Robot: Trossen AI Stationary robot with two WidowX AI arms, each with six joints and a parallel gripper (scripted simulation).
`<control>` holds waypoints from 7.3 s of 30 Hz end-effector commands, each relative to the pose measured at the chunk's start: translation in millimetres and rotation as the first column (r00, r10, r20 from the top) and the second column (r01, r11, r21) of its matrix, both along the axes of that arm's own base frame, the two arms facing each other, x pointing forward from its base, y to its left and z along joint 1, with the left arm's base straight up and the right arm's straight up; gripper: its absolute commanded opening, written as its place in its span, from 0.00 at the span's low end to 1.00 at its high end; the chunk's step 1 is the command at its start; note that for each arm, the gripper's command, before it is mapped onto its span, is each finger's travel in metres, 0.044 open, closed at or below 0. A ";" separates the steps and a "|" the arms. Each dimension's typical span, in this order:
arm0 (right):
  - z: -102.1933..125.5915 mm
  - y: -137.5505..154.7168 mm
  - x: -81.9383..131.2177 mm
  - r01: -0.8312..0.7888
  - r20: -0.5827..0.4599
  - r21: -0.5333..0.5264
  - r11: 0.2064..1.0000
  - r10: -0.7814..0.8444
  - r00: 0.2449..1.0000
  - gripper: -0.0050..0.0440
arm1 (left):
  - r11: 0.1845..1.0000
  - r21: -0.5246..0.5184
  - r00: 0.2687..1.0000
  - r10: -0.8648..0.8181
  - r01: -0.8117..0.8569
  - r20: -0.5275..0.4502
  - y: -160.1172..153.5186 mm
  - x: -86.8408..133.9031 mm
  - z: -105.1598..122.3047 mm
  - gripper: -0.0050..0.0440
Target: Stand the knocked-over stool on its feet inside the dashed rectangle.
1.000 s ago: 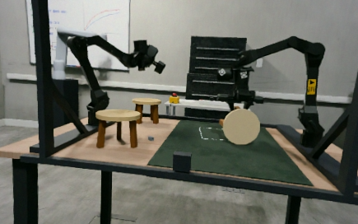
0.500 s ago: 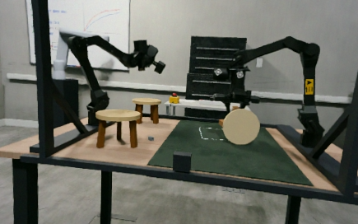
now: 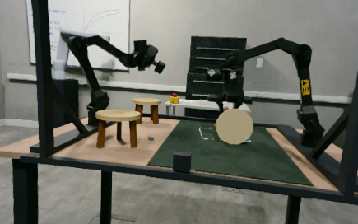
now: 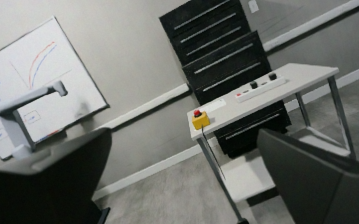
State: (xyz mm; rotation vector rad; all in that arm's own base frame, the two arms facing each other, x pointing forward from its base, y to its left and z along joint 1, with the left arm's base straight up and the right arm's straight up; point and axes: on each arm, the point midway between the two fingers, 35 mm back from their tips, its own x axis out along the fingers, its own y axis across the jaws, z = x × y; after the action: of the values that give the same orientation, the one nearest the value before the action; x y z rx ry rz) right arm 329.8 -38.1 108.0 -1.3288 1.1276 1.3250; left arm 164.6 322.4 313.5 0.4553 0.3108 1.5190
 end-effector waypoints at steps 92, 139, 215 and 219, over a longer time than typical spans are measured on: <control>-11.2 -2.0 60.4 -0.136 0.042 -0.003 0.991 0.136 0.990 0.57 | 1.000 0.028 1.000 -0.007 0.006 0.030 -2.1 -1.0 12.8 0.92; 54.5 -1.7 57.4 -0.136 0.037 -0.002 0.991 0.136 0.990 0.57 | 1.000 0.028 1.000 -0.007 0.006 0.030 -2.1 -1.0 12.8 0.92; 84.4 23.4 33.6 0.999 -0.006 0.047 0.015 -1.000 0.015 0.45 | 1.000 0.028 1.000 -0.007 0.006 0.030 -2.1 -1.0 12.8 0.92; 85.3 23.7 31.9 0.983 -0.008 0.048 -0.177 -0.984 -0.177 0.45 | 1.000 0.028 1.000 -0.007 0.006 0.030 -2.1 -1.0 12.8 0.92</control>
State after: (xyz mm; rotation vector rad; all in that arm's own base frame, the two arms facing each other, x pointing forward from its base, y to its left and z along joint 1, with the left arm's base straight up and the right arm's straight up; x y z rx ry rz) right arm 366.4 -19.8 177.7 -0.1522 1.5662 0.1669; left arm 164.6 322.4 313.5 0.4553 0.3108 1.5190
